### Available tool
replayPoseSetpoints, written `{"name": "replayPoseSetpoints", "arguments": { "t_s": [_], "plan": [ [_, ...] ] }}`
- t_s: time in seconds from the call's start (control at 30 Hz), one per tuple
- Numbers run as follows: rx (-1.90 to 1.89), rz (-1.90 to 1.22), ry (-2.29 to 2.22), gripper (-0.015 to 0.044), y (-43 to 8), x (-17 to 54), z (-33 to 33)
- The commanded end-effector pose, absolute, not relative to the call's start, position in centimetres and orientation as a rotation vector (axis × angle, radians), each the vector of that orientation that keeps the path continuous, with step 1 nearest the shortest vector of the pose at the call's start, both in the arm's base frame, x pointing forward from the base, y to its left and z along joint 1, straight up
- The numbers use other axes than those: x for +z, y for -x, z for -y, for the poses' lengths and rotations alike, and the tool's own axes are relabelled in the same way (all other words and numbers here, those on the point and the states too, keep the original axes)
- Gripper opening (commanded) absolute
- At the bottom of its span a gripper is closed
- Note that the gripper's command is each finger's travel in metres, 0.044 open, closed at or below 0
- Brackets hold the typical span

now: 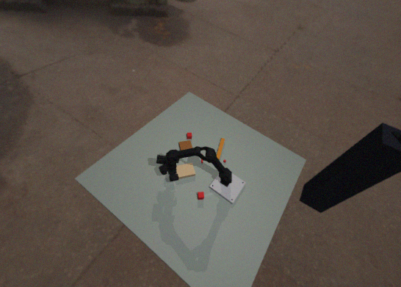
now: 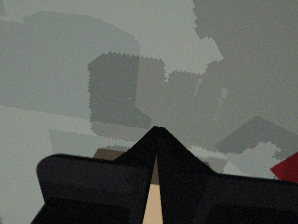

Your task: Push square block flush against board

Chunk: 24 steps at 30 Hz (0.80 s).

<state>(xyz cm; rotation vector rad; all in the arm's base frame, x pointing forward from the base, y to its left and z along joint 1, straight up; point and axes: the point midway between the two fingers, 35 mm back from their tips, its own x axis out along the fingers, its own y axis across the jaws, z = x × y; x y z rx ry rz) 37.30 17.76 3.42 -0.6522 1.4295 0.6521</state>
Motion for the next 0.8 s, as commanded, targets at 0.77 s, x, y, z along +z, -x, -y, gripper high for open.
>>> {"name": "replayPoseSetpoints", "arguments": {
  "t_s": [0.77],
  "plan": [
    [0.645, -1.434, 0.654, 0.0000, -34.6, 3.2, -14.6]
  ]
}}
